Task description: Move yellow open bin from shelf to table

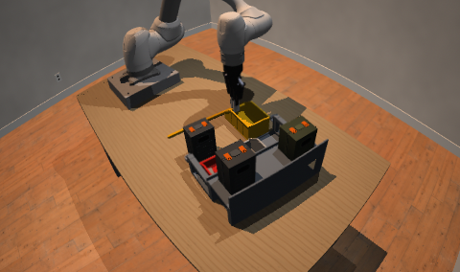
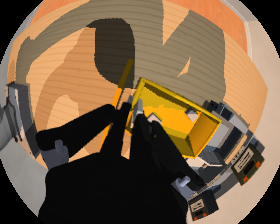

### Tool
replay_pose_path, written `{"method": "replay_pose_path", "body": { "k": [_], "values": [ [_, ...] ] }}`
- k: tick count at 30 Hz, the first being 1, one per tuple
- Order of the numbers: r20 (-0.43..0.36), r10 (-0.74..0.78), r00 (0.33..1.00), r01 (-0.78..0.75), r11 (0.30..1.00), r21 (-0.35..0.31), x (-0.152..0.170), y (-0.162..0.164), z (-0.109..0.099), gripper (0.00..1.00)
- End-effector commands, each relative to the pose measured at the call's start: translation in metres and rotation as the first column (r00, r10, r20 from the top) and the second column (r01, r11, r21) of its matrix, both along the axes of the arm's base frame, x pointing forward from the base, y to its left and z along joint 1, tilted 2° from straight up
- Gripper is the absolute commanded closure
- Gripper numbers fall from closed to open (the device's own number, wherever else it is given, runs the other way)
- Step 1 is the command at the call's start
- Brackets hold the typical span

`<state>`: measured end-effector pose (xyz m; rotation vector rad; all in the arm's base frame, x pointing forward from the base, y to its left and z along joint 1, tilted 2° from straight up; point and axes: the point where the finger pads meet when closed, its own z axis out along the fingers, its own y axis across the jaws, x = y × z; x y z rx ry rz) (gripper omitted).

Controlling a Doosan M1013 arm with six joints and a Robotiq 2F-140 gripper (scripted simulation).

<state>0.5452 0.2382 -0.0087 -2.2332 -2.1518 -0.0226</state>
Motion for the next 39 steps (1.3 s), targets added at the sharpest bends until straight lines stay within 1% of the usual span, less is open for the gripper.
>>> {"method": "replay_pose_path", "body": {
  "k": [1, 2, 39],
  "values": [
    [0.000, 0.000, 1.000, 0.000, 1.000, 0.000, 0.0001, 0.0001, 0.0002, 1.00],
    [0.000, 0.000, 1.000, 0.000, 1.000, 0.000, 0.0000, 0.0000, 0.0001, 0.43],
    [0.000, 0.000, 1.000, 0.000, 1.000, 0.000, 0.0000, 0.0000, 0.0001, 0.43]
  ]
}}
